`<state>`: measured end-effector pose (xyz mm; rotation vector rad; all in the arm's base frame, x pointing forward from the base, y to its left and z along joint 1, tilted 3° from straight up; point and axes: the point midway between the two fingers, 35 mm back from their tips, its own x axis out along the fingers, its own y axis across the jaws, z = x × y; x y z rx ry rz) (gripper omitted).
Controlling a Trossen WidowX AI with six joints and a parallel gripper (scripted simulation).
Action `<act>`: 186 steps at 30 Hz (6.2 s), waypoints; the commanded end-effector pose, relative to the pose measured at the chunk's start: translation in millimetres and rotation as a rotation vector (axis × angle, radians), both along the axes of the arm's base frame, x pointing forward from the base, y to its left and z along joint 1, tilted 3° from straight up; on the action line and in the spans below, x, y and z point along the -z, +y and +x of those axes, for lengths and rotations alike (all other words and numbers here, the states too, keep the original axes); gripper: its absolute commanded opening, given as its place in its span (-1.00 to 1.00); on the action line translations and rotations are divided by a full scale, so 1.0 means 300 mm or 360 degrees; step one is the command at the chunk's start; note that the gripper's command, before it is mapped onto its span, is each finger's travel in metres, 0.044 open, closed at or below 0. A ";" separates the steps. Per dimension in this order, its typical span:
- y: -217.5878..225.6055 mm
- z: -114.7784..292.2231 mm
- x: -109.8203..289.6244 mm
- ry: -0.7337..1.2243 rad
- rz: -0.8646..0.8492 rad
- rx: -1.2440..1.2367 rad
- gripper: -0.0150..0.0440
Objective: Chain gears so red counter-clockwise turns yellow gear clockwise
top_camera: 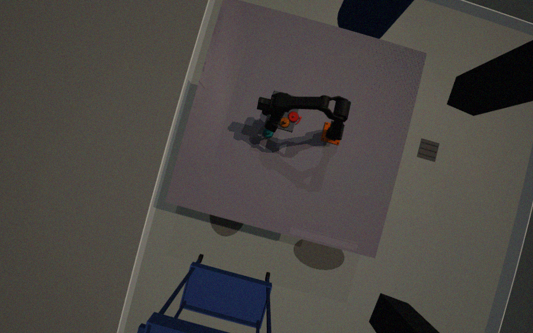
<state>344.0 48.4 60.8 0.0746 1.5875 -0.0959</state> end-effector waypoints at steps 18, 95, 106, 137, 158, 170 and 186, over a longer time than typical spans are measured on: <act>0.000 -0.002 0.011 0.0010 0.0009 -0.0677 -0.49; 0.003 -0.013 -0.287 0.0029 0.0004 -0.0400 1.00; 0.302 -0.125 -0.339 0.0024 0.0017 -0.0400 1.00; 0.719 -0.539 -0.437 0.0045 0.0034 -0.0401 1.00; 0.719 -0.539 -0.437 0.0045 0.0034 -0.0401 1.00; 0.719 -0.539 -0.437 0.0045 0.0034 -0.0401 1.00; 0.719 -0.539 -0.437 0.0045 0.0034 -0.0401 1.00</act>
